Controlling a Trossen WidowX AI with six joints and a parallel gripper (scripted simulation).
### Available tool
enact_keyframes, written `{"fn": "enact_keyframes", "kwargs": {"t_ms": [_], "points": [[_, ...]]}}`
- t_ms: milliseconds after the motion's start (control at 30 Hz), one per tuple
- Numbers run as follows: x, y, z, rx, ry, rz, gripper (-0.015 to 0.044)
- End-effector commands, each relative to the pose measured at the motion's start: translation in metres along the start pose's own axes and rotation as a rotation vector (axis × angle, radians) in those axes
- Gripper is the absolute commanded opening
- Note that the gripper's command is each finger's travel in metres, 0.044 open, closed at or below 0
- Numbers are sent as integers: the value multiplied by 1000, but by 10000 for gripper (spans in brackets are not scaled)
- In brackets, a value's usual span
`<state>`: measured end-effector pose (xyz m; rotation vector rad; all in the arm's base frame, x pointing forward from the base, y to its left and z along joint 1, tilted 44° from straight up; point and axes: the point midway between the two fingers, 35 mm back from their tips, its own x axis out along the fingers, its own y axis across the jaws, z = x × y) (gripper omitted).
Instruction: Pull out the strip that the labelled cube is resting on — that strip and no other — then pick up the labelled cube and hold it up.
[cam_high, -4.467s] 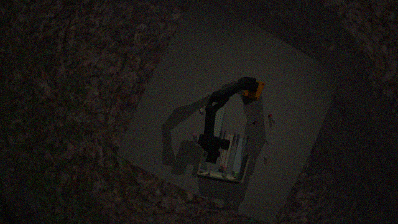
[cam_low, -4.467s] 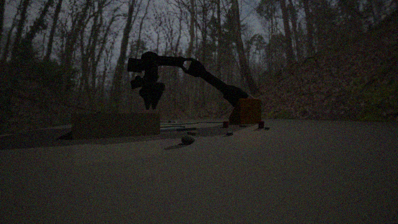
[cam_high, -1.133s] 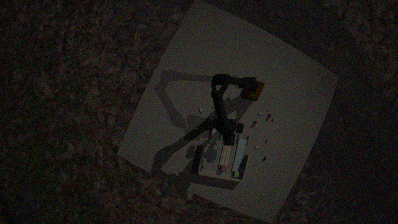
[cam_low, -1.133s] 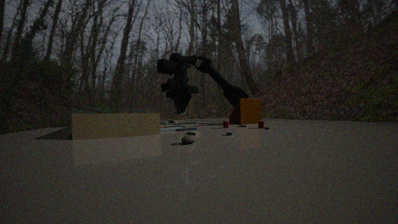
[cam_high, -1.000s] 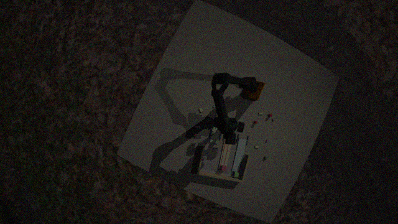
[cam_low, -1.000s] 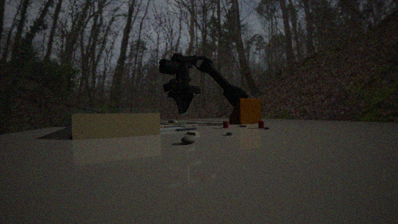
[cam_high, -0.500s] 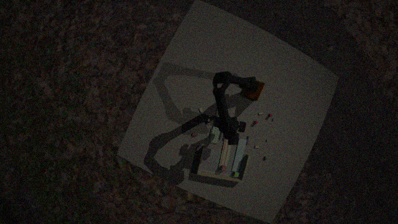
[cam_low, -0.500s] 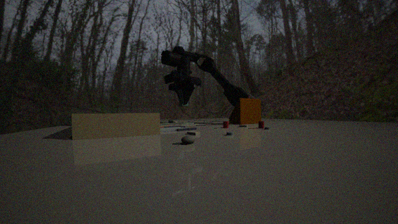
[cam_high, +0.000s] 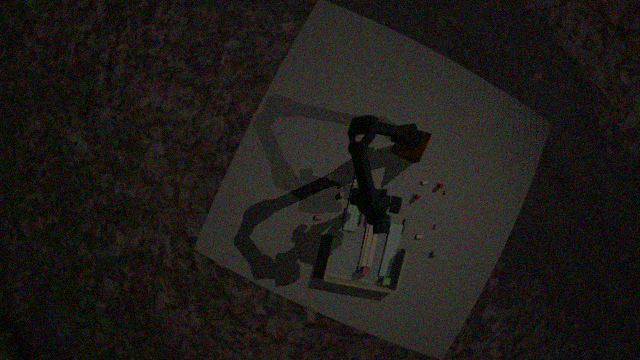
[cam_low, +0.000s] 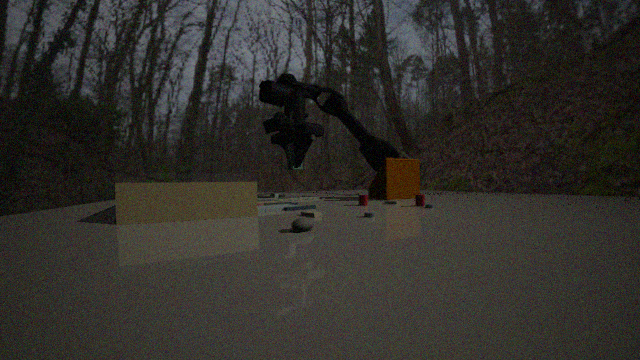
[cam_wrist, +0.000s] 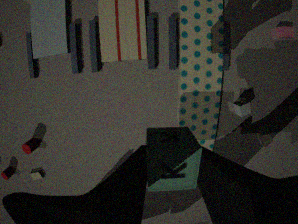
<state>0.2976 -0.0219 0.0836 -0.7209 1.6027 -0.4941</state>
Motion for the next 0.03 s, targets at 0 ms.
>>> {"fn": "enact_keyframes", "kwargs": {"t_ms": [0], "points": [[-1,0,0,7,-2,6,0]]}}
